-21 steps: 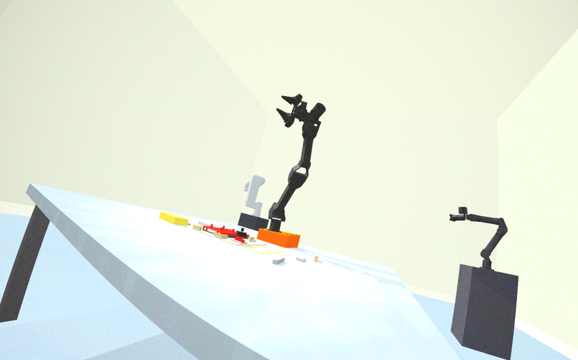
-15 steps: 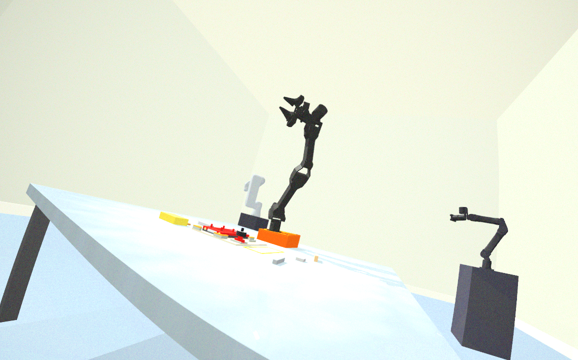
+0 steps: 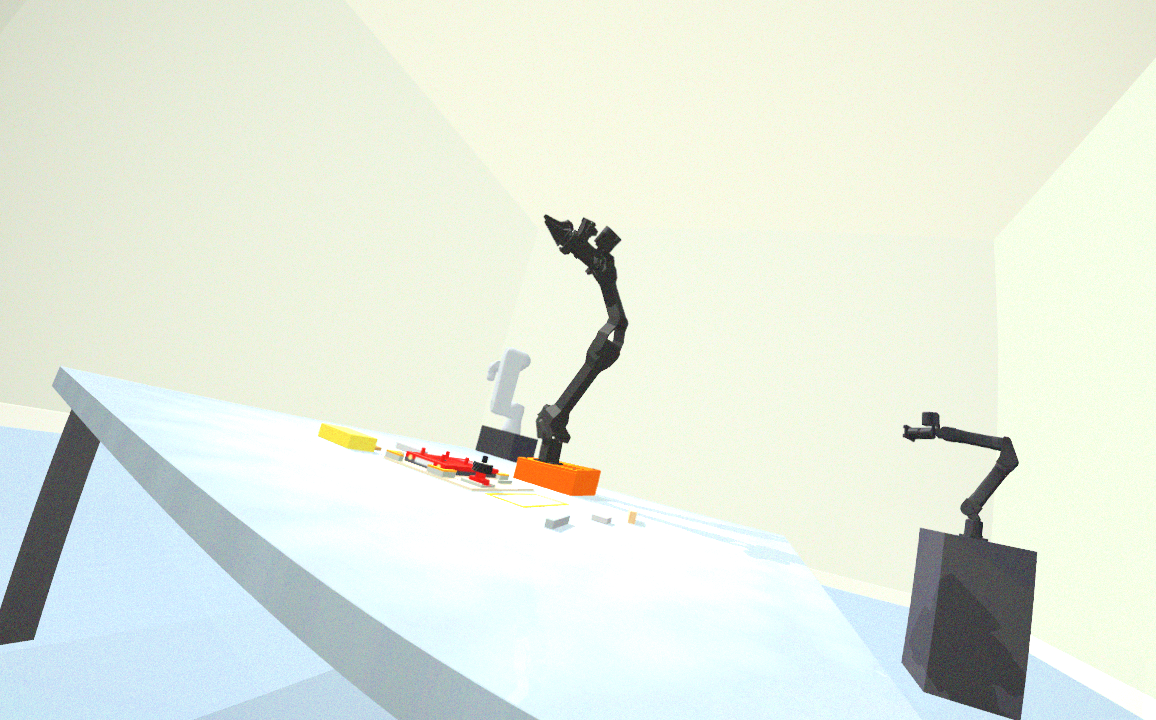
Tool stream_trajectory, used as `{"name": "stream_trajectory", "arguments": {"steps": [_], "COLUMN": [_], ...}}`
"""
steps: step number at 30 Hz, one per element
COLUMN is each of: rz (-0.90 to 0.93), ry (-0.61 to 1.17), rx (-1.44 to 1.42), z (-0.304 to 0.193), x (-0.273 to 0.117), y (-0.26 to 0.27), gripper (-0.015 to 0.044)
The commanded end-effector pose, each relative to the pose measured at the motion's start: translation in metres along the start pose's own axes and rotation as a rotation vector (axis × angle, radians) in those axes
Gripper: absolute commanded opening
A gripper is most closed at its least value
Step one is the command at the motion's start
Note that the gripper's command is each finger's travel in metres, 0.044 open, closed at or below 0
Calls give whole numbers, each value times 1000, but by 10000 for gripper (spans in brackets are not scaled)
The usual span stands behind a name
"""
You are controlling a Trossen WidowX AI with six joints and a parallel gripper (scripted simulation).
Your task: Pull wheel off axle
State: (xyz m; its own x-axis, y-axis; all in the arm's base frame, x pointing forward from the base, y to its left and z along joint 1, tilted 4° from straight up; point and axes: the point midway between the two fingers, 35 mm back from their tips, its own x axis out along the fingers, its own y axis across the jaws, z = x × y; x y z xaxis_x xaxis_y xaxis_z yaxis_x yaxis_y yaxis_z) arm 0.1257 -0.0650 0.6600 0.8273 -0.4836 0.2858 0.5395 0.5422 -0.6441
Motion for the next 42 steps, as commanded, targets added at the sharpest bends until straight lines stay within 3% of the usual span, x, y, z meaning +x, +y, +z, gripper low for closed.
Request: {"name": "stream_trajectory", "arguments": {"steps": [1,13,25,42], "rz": [30,212,490,781], "ry": [3,118,381,736], "rx": [182,607,855,846], "z": [-34,-128,-196,-230], "x": [15,86,149,151], "y": [-13,18,143,320], "gripper": [300,300,300,300]}}
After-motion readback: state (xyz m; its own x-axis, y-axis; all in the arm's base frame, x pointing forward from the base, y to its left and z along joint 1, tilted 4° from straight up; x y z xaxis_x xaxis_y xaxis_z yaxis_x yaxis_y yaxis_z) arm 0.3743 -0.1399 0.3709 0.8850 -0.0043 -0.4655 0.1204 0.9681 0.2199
